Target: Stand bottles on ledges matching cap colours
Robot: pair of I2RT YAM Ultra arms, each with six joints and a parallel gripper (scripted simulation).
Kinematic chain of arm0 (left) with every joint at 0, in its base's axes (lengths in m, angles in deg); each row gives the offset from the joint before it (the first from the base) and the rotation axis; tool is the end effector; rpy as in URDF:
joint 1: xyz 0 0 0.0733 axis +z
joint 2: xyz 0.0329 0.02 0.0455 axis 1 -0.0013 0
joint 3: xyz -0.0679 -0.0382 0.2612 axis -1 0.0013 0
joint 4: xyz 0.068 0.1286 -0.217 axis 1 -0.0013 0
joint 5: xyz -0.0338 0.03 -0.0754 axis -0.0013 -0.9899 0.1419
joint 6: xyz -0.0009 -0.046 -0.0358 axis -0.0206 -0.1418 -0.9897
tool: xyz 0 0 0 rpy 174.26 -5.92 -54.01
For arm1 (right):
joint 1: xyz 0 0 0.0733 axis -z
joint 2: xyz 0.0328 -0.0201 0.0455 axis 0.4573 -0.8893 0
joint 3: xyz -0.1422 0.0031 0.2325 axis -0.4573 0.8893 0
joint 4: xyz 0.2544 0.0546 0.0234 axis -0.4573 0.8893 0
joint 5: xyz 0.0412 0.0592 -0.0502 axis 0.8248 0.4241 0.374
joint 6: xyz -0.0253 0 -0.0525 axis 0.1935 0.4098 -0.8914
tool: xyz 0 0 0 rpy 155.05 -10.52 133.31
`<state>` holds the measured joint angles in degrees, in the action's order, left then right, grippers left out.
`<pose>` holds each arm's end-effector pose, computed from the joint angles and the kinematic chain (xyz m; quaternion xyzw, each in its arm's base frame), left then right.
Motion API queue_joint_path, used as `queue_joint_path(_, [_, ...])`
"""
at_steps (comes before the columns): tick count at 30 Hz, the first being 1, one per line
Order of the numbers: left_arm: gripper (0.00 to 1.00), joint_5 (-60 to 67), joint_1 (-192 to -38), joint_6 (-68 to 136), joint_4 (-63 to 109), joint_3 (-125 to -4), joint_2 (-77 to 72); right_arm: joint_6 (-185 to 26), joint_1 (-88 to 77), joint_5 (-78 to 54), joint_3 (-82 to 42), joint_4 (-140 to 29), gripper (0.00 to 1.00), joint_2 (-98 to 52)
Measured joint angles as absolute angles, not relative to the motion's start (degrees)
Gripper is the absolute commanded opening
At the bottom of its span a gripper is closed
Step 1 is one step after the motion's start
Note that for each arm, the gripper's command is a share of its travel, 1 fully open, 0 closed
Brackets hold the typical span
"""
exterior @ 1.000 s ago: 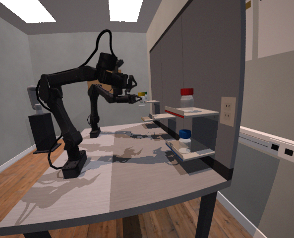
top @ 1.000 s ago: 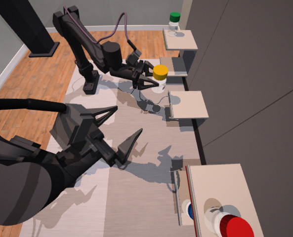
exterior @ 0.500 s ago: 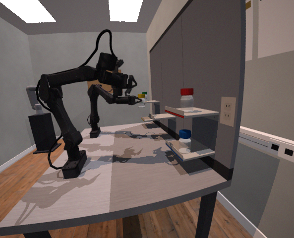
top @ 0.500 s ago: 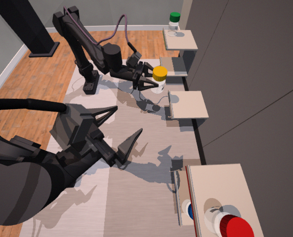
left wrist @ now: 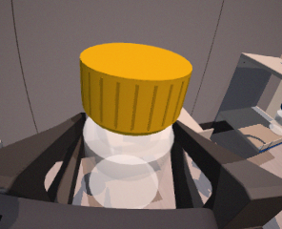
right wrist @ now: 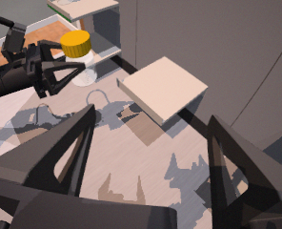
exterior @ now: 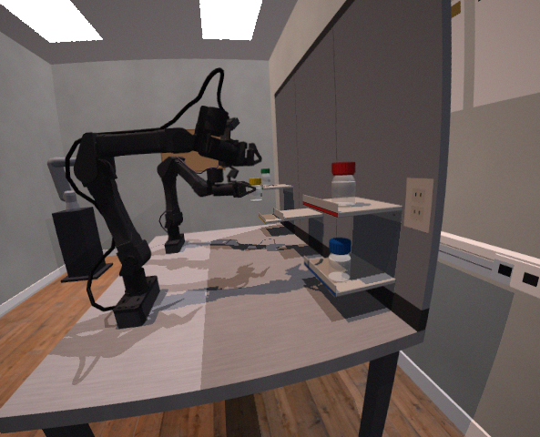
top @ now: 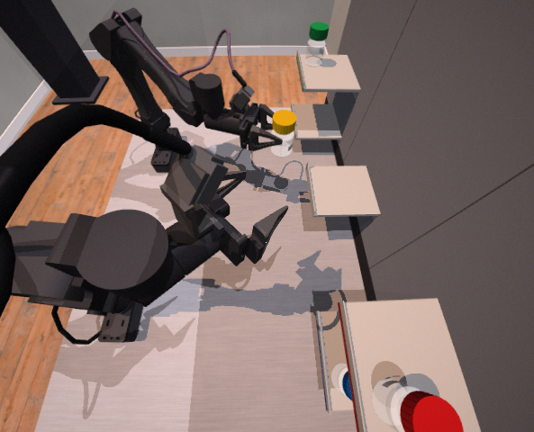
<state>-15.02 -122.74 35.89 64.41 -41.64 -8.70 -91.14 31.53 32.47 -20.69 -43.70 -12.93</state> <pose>0.3081 -0.1836 0.2690 0.1045 0.7041 -0.0999 0.6952 0.2915 0.0104 0.4023 -0.2925 0.7135 0.2496 0.5858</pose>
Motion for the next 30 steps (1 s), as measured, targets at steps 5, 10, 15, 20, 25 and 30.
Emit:
queue_joint_path(5, [0.52,-6.3,-110.4,36.0,71.1,-30.2,-6.2,-87.4,18.1,20.2,-20.7,-50.1,0.88,-18.4])
queue_joint_path(10, [0.52,1.7,-101.1,36.1,75.6,-23.5,-6.3,-84.2,7.2,10.1,-20.5,-55.3,0.88,-22.3])
queue_joint_path(15, [0.52,11.6,-92.7,36.2,83.2,-20.6,-8.9,-81.1,-4.7,-0.7,-19.8,-61.6,0.88,-24.9])
queue_joint_path(20, [0.52,18.9,-82.8,36.5,88.8,-19.0,-14.8,-78.5,-17.6,-9.5,-19.1,-66.9,0.88,-29.0])
queue_joint_path(25, [0.52,23.3,-78.7,37.7,89.1,-19.0,-17.5,-76.8,-23.9,-15.6,-19.1,-70.2,0.88,-31.9])
queue_joint_path(30, [0.52,25.6,-78.4,38.2,89.9,-19.0,-17.5,-76.2,-25.2,-18.6,-19.1,-71.8,0.88,-32.3])
